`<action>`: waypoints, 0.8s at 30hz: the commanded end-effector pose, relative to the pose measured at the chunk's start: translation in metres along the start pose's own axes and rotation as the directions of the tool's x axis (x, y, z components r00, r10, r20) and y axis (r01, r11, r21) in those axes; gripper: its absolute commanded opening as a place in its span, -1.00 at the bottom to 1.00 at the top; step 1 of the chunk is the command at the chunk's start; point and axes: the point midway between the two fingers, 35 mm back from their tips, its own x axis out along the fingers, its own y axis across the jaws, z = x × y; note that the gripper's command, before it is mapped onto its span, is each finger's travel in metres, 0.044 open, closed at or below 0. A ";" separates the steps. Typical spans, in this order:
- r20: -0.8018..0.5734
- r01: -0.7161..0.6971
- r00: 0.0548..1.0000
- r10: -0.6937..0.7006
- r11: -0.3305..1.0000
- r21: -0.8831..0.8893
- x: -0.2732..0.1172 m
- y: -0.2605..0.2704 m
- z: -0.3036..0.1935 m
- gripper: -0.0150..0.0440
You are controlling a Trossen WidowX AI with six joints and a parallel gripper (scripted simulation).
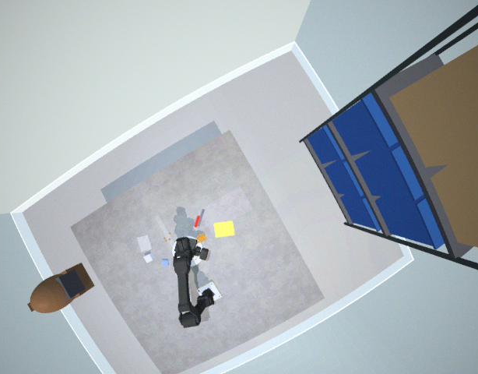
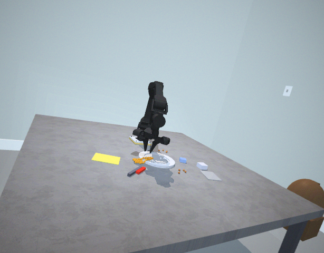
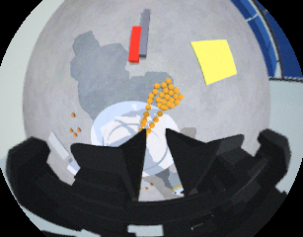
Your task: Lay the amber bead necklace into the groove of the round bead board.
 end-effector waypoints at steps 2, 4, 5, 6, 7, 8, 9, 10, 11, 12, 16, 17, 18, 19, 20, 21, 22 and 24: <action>-0.002 0.000 1.000 0.002 0.836 0.549 -0.006 -0.010 0.016 -0.08; -0.002 0.000 1.000 0.002 0.836 0.549 -0.006 -0.010 0.016 -0.08; -0.002 0.000 1.000 0.002 0.836 0.549 -0.006 -0.010 0.016 -0.08; -0.002 0.000 1.000 0.002 0.836 0.549 -0.006 -0.010 0.016 -0.08; -0.002 0.000 1.000 0.002 0.836 0.549 -0.006 -0.010 0.016 -0.08; -0.002 0.000 1.000 0.002 0.836 0.549 -0.006 -0.010 0.016 -0.08; -0.002 0.000 1.000 0.002 0.836 0.549 -0.006 -0.010 0.016 -0.08; -0.002 0.000 1.000 0.002 0.836 0.549 -0.006 -0.010 0.016 -0.08; -0.002 0.000 1.000 0.002 0.836 0.549 -0.006 -0.010 0.016 -0.08; -0.002 0.000 1.000 0.002 0.836 0.549 -0.006 -0.010 0.016 -0.08; -0.002 0.000 1.000 0.002 0.836 0.549 -0.004 -0.010 0.016 -0.08; -0.002 0.000 1.000 0.002 0.836 0.549 -0.002 -0.010 0.016 -0.08; -0.002 0.000 1.000 0.002 0.836 0.549 0.002 -0.010 0.016 -0.08; -0.002 0.000 1.000 0.002 0.836 0.549 0.006 -0.010 0.016 -0.08; -0.002 0.000 1.000 0.002 0.836 0.549 0.009 -0.010 0.016 -0.08; -0.002 0.000 1.000 0.002 0.836 0.549 0.010 -0.010 0.016 -0.08; 0.006 -0.004 1.000 0.001 0.839 0.544 0.001 -0.010 0.017 -0.08; 0.006 -0.004 1.000 0.001 0.839 0.544 0.002 -0.010 0.017 -0.08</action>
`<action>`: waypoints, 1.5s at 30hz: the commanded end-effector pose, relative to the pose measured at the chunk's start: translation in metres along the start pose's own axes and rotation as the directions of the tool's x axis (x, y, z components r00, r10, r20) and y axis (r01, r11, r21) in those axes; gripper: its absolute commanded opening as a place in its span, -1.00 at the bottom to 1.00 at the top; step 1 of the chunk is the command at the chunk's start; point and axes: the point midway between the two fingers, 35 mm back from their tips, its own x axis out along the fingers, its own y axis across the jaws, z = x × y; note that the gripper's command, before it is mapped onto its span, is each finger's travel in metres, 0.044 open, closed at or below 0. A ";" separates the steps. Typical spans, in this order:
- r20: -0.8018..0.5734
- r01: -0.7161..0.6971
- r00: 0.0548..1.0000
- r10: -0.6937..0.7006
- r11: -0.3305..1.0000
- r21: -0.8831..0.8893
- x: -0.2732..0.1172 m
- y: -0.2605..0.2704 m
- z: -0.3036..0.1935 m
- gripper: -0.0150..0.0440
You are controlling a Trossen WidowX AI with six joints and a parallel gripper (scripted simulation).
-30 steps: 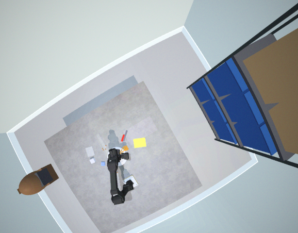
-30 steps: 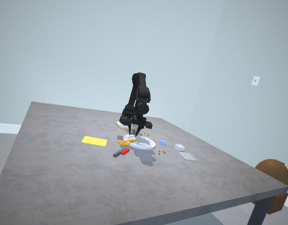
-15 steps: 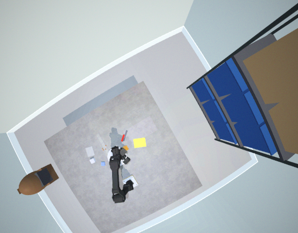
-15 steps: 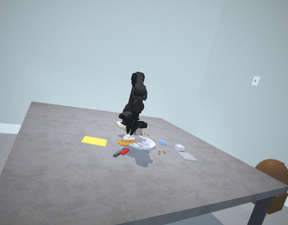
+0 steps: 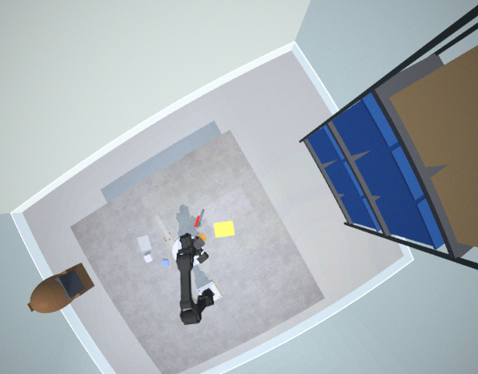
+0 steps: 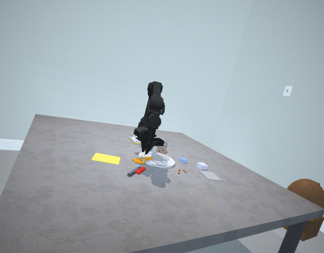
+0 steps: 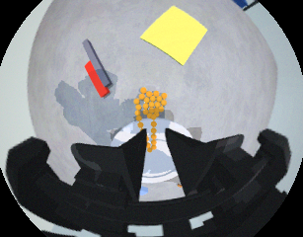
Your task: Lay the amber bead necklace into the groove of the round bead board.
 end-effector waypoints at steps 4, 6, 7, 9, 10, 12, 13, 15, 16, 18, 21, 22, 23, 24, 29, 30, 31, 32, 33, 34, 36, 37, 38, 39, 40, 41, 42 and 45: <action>0.002 -0.004 1.000 0.004 1.000 0.001 0.003 0.001 0.000 -0.08; 0.001 -0.003 1.000 0.003 1.000 0.001 0.007 0.001 0.000 -0.08; 0.000 -0.003 1.000 0.003 1.000 0.001 0.008 0.001 0.000 -0.08; 0.000 -0.003 1.000 0.003 1.000 0.002 0.011 0.001 0.000 -0.08; -0.001 -0.002 1.000 0.002 1.000 0.002 0.013 0.001 0.000 -0.08; -0.001 -0.002 1.000 0.002 1.000 0.003 0.016 0.001 0.000 -0.08; -0.002 -0.002 1.000 0.002 1.000 0.003 0.018 0.001 0.000 -0.08; -0.003 -0.002 1.000 0.002 1.000 0.004 0.021 0.001 0.000 -0.08; -0.003 -0.001 1.000 0.001 1.000 0.004 0.023 0.001 0.000 -0.08; -0.004 -0.001 1.000 0.001 1.000 0.005 0.026 0.000 0.000 -0.08; -0.005 0.000 1.000 0.000 1.000 0.006 0.030 0.000 -0.001 -0.08; -0.005 0.000 1.000 0.000 1.000 0.006 0.031 0.000 -0.001 -0.08; -0.005 0.000 1.000 0.000 1.000 0.006 0.032 0.000 -0.001 -0.08; -0.005 0.000 1.000 0.000 1.000 0.006 0.032 0.000 -0.001 -0.08; -0.001 0.001 1.000 -0.001 1.000 0.002 0.029 0.000 0.000 -0.44; -0.001 0.001 1.000 -0.001 1.000 0.002 0.029 0.000 0.000 -0.49; -0.001 0.001 1.000 -0.001 1.000 0.002 0.029 0.000 0.000 -0.49; -0.001 0.001 1.000 -0.001 1.000 0.002 0.029 0.000 0.000 -0.49; -0.001 0.001 1.000 -0.001 1.000 0.002 0.029 0.000 0.000 -0.49; -0.001 0.001 1.000 -0.001 1.000 0.002 0.029 0.000 0.000 -0.49; -0.001 0.001 1.000 -0.001 1.000 0.002 0.029 0.000 0.000 -0.49; -0.001 0.001 1.000 -0.001 1.000 0.002 0.029 0.000 0.000 -0.49; -0.001 0.001 1.000 -0.001 1.000 0.002 0.029 0.000 0.000 -0.49; -0.001 0.001 1.000 -0.001 1.000 0.002 0.029 0.000 0.000 -0.49; -0.001 0.001 1.000 -0.001 1.000 0.002 0.029 0.000 0.000 -0.49; -0.001 0.001 1.000 -0.001 1.000 0.002 0.029 0.000 0.000 -0.49; -0.001 0.001 1.000 -0.001 1.000 0.002 0.029 0.000 0.000 -0.49; -0.001 0.001 1.000 -0.001 1.000 0.002 0.029 0.000 0.000 -0.49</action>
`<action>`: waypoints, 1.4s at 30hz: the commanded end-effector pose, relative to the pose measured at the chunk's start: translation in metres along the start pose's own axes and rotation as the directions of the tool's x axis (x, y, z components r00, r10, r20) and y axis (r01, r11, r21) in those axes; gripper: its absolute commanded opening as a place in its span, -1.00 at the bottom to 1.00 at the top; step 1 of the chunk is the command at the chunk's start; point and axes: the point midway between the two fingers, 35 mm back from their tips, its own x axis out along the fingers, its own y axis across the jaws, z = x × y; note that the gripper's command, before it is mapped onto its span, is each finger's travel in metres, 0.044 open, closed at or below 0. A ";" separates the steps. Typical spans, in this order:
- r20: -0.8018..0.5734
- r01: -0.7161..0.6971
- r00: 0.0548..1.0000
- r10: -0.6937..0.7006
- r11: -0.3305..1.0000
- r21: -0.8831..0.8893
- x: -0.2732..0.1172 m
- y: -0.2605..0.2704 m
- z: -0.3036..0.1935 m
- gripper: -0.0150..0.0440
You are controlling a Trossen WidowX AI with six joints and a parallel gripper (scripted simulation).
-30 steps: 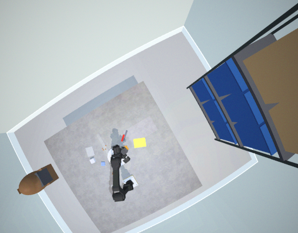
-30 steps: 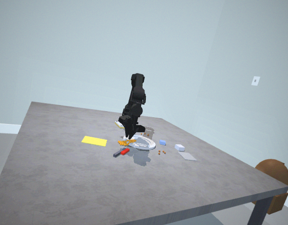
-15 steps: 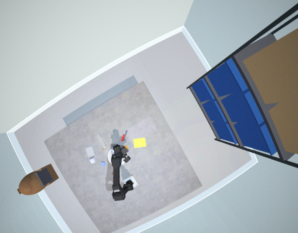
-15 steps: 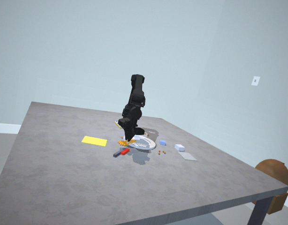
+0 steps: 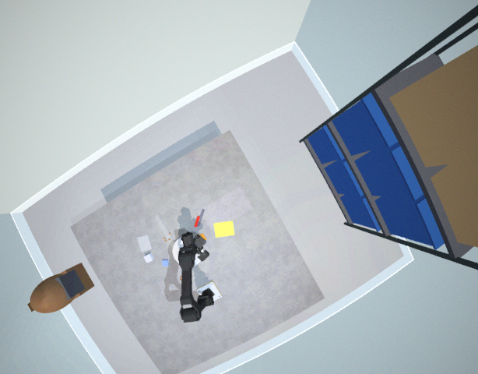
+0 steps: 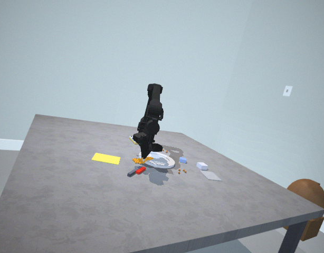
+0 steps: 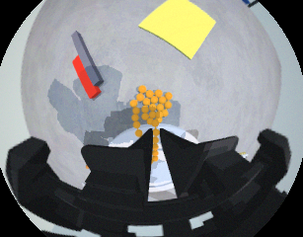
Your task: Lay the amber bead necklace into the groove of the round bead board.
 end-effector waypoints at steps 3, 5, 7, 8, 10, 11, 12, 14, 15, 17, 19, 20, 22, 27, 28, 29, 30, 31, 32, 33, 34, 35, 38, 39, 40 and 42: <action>0.001 -0.001 1.000 0.001 1.000 0.000 -0.001 0.000 0.000 -0.49; 0.001 -0.001 1.000 0.001 1.000 0.000 -0.001 0.000 0.000 -0.49; 0.001 -0.001 1.000 0.001 1.000 0.000 -0.001 0.000 0.000 -0.49; 0.001 -0.001 1.000 0.001 1.000 0.000 -0.001 0.000 0.000 -0.49; 0.001 -0.001 1.000 0.001 1.000 0.000 -0.001 0.000 0.000 -0.49; 0.001 -0.001 1.000 0.001 1.000 0.000 -0.001 0.000 0.000 -0.49; 0.001 -0.001 1.000 0.001 1.000 0.000 -0.001 0.000 0.000 -0.49; 0.001 -0.001 1.000 0.001 1.000 0.000 -0.001 0.000 0.000 -0.49; 0.001 -0.001 1.000 0.001 1.000 0.000 -0.001 0.000 0.000 -0.49; 0.001 -0.001 1.000 0.001 1.000 0.000 -0.001 0.000 0.000 -0.49; 0.001 -0.001 1.000 0.001 1.000 0.000 -0.001 0.000 0.000 -0.49; 0.001 -0.001 1.000 0.001 1.000 0.000 -0.001 0.000 0.000 -0.49; 0.001 -0.001 1.000 0.001 1.000 0.000 -0.001 0.000 0.000 -0.49; -0.001 -0.002 1.000 0.002 1.000 0.002 -0.011 0.001 0.000 -0.49; -0.002 -0.002 1.000 0.002 1.000 0.002 -0.014 0.001 0.000 -0.49; -0.002 -0.002 1.000 0.002 1.000 0.003 -0.017 0.001 0.000 -0.49; -0.003 -0.002 1.000 0.002 1.000 0.003 -0.021 0.001 0.000 -0.49; -0.003 -0.003 1.000 0.003 1.000 0.003 -0.023 0.001 0.000 -0.49; -0.003 -0.003 1.000 0.003 1.000 0.004 -0.025 0.001 0.000 -0.49; -0.003 -0.003 1.000 0.003 1.000 0.004 -0.025 0.001 0.000 -0.49; -0.003 -0.003 1.000 0.003 1.000 0.004 -0.025 0.001 0.000 -0.49; -0.003 -0.003 1.000 0.003 1.000 0.004 -0.025 0.001 0.000 -0.49; -0.004 -0.003 1.000 0.003 1.000 0.004 -0.025 0.000 -0.002 -0.49; -0.004 -0.003 1.000 0.003 1.000 0.004 -0.025 -0.001 -0.005 -0.49; -0.004 -0.003 1.000 0.003 1.000 0.004 -0.025 -0.001 -0.008 -0.49; -0.005 -0.002 1.000 0.002 1.000 0.004 -0.026 -0.003 -0.015 -0.49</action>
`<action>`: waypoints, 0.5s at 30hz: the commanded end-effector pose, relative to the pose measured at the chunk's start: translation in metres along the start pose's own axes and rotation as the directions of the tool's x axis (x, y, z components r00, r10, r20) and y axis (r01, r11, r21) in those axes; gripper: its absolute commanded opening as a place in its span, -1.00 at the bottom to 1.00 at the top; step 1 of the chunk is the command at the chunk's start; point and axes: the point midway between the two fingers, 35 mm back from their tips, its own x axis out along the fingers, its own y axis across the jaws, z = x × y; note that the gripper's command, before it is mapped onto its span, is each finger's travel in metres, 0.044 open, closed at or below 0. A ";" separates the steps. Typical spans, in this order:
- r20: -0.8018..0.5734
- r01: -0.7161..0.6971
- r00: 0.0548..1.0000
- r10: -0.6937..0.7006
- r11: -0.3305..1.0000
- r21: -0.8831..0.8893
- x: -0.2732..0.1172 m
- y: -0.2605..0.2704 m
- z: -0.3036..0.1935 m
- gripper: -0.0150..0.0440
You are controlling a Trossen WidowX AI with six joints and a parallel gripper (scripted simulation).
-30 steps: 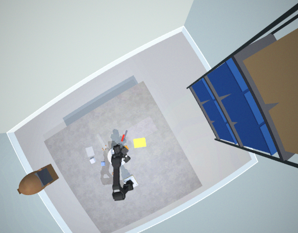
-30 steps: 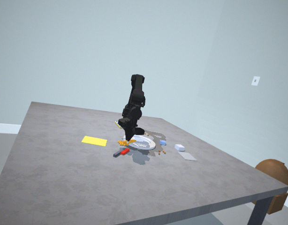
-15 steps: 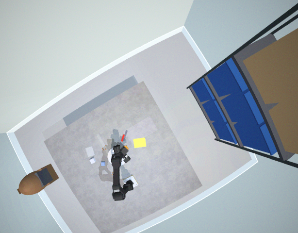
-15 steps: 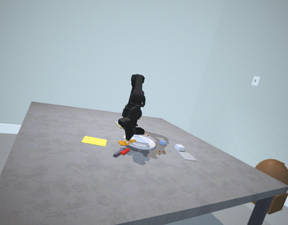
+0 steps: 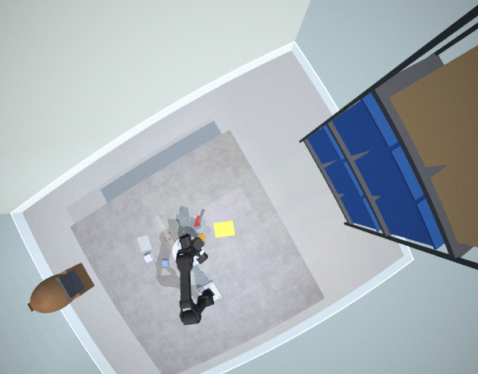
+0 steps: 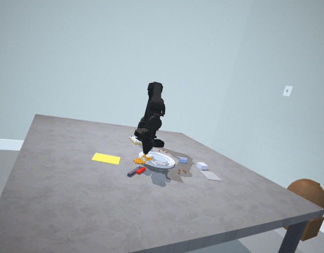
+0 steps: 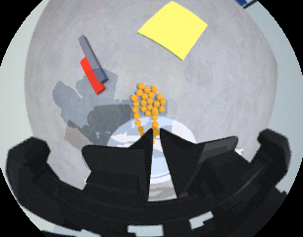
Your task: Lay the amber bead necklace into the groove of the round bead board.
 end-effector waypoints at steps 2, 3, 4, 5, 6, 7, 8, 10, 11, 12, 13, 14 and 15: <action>0.000 -0.010 1.000 0.010 1.000 0.000 -0.004 -0.003 -0.015 -0.49; 0.000 -0.010 1.000 0.010 1.000 0.000 -0.004 -0.004 -0.018 -0.49; -0.001 -0.010 1.000 0.010 1.000 0.000 -0.004 -0.005 -0.021 -0.49; -0.001 -0.010 1.000 0.010 1.000 0.000 -0.004 -0.006 -0.025 -0.49; -0.001 -0.010 1.000 0.010 1.000 0.000 -0.004 -0.007 -0.028 -0.49; -0.002 -0.010 1.000 0.010 1.000 0.000 -0.003 -0.008 -0.031 -0.49; -0.002 -0.009 1.000 0.009 1.000 0.000 -0.003 -0.010 -0.034 -0.49; -0.003 -0.009 1.000 0.009 1.000 0.000 -0.003 -0.012 -0.040 -0.49; -0.003 -0.009 1.000 0.009 1.000 0.000 -0.003 -0.013 -0.043 -0.49; -0.003 -0.009 1.000 0.009 1.000 0.000 -0.003 -0.015 -0.046 -0.49; -0.003 -0.009 1.000 0.009 1.000 0.000 -0.003 -0.016 -0.049 -0.49; -0.004 -0.009 1.000 0.009 1.000 0.000 -0.002 -0.017 -0.051 -0.49; -0.004 -0.009 1.000 0.009 1.000 0.000 -0.002 -0.018 -0.053 -0.49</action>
